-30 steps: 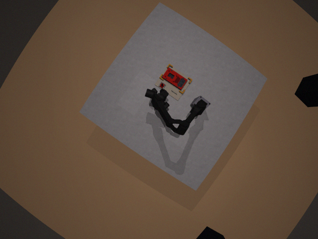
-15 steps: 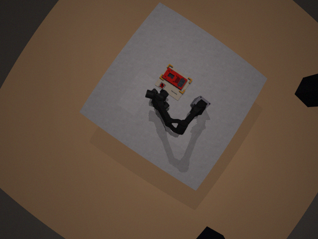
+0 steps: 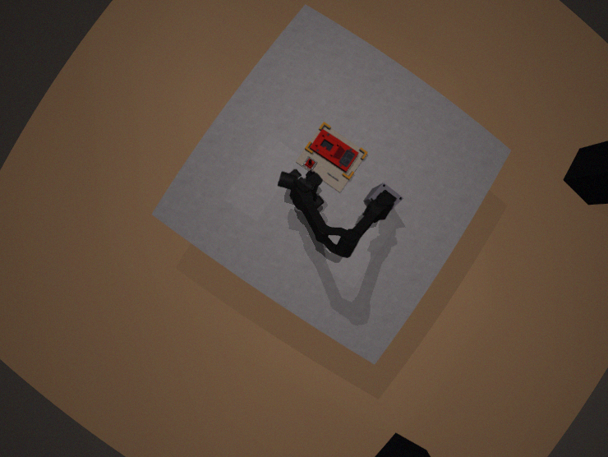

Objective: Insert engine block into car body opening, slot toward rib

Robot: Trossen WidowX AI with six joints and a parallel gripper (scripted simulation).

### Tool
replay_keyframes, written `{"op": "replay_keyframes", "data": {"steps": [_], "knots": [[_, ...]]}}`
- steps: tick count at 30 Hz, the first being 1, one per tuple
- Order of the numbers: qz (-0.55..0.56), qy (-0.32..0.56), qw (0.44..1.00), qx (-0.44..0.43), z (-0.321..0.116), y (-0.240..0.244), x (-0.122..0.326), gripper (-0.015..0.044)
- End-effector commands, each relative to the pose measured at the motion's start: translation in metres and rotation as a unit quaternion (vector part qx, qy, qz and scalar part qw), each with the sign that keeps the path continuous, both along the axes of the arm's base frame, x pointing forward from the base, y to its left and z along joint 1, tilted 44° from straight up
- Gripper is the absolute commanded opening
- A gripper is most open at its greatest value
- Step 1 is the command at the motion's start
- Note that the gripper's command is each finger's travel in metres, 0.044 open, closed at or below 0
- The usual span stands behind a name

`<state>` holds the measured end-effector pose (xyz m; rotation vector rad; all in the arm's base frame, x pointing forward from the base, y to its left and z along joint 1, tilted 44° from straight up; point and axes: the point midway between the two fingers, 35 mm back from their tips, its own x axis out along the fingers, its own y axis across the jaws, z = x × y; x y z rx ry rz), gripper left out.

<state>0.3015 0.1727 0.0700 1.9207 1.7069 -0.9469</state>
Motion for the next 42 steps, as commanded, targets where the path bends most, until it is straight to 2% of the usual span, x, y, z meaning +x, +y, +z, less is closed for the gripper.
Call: {"op": "replay_keyframes", "data": {"steps": [1,42], "knots": [[-0.002,0.001,1.000,-0.003,0.002,-0.004,0.001,0.0000],[-0.002,0.002,1.000,-0.005,0.088,-0.088,-0.003,0.0000]]}}
